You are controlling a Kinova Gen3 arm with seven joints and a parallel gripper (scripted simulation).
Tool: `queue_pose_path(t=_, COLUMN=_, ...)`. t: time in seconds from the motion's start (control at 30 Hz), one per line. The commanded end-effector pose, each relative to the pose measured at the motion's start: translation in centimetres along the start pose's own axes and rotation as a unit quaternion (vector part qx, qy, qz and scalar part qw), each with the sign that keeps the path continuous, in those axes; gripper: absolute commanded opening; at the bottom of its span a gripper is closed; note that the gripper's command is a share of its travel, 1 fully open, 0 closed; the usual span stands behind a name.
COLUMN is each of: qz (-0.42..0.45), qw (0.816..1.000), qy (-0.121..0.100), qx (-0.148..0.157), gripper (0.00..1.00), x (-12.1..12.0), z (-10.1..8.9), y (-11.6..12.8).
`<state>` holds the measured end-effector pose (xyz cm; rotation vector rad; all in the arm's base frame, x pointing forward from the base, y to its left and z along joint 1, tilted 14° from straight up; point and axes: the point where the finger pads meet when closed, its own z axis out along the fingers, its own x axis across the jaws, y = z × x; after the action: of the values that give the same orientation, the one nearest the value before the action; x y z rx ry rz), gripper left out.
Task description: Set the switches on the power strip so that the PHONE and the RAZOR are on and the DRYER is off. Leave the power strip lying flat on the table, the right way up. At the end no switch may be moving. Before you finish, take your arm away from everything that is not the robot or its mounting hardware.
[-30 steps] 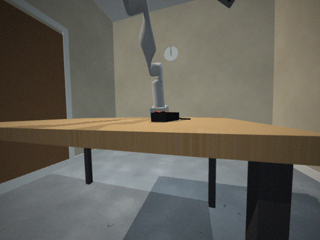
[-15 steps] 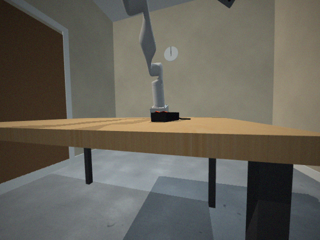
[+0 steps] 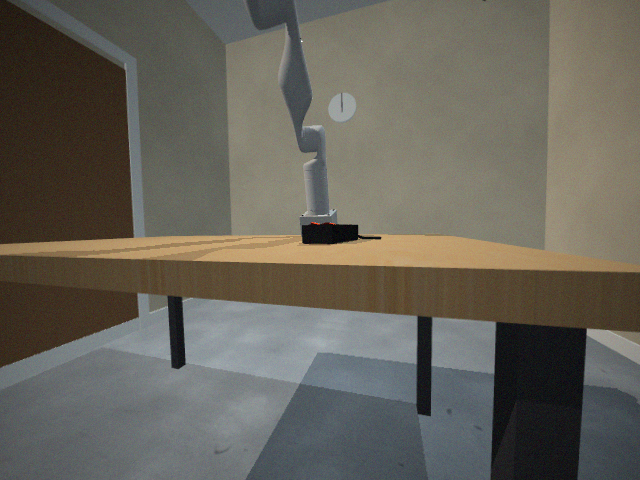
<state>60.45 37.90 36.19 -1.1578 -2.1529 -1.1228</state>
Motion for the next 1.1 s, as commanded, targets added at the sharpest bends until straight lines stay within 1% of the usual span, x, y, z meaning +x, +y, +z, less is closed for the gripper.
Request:
queue_pose_path(t=0.0, qz=0.010, qw=1.000, qy=0.009, qx=-0.010, gripper=1.00, x=1.0, z=0.2, y=0.3)
queue_pose_path(t=0.23, qz=0.073, qw=0.995, qy=0.046, qx=-0.054, gripper=1.00, x=4.1, z=1.7, y=1.9)
queue_pose_path(t=0.4, qz=0.144, qw=0.982, qy=0.074, qx=-0.096, gripper=1.00, x=6.1, z=2.7, y=3.3)
queue_pose_path(t=0.47, qz=0.144, qw=0.982, qy=0.074, qx=-0.096, gripper=1.00, x=6.1, z=2.7, y=3.3)
queue_pose_path(t=0.6, qz=0.217, qw=0.963, qy=0.092, qx=-0.133, gripper=1.00, x=7.1, z=3.3, y=4.3)
queue_pose_path(t=0.7, qz=0.281, qw=0.941, qy=0.100, qx=-0.162, gripper=1.00, x=7.2, z=3.7, y=4.9)
queue_pose_path(t=0.73, qz=0.281, qw=0.941, qy=0.100, qx=-0.162, gripper=1.00, x=7.2, z=3.7, y=4.9)
queue_pose_path(t=0.8, qz=0.326, qw=0.922, qy=0.102, qx=-0.181, gripper=1.00, x=6.8, z=3.8, y=5.0)
queue_pose_path(t=0.83, qz=0.326, qw=0.922, qy=0.102, qx=-0.181, gripper=1.00, x=6.8, z=3.8, y=5.0)
queue_pose_path(t=0.9, qz=0.372, qw=0.901, qy=0.101, qx=-0.200, gripper=1.00, x=6.1, z=4.0, y=4.9)
queue_pose_path(t=0.93, qz=0.372, qw=0.901, qy=0.101, qx=-0.200, gripper=1.00, x=6.1, z=4.0, y=4.9)
queue_pose_path(t=0.97, qz=0.396, qw=0.889, qy=0.099, qx=-0.209, gripper=1.00, x=5.6, z=4.1, y=4.8)
queue_pose_path(t=1.07, qz=0.396, qw=0.889, qy=0.099, qx=-0.209, gripper=1.00, x=5.6, z=4.1, y=4.8)
